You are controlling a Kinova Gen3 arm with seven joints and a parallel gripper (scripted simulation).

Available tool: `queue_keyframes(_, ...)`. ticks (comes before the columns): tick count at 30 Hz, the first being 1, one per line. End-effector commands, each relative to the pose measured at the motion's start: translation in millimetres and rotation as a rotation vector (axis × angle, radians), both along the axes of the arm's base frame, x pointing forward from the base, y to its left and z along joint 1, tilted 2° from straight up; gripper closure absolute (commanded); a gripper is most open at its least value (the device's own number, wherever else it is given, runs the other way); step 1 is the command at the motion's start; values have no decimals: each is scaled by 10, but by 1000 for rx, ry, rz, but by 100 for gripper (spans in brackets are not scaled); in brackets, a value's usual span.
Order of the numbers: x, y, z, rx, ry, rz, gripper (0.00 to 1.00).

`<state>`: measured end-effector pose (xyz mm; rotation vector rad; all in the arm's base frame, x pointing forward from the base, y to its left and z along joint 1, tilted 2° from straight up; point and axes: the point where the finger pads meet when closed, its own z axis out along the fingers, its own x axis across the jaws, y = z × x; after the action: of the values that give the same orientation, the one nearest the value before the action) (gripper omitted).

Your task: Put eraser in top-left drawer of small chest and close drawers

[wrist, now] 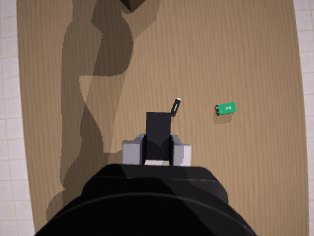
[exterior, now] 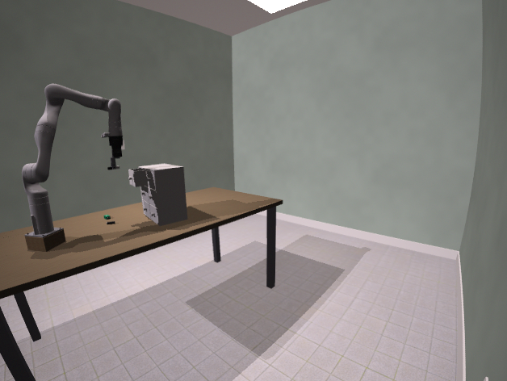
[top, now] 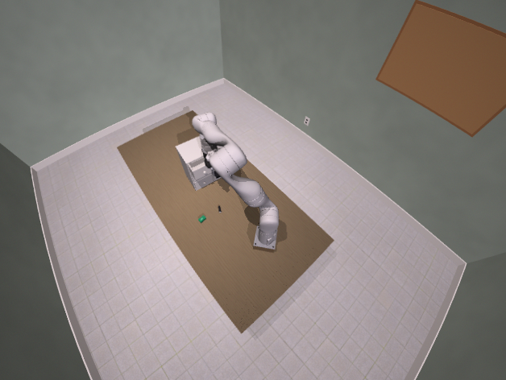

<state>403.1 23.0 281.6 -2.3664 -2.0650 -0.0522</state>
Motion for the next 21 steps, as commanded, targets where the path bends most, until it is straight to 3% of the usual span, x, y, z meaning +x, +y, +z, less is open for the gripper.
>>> queue_keyframes(1,19,7,67,3,-9,3,55)
queue_keyframes(21,16,5,141,3,-9,3,55)
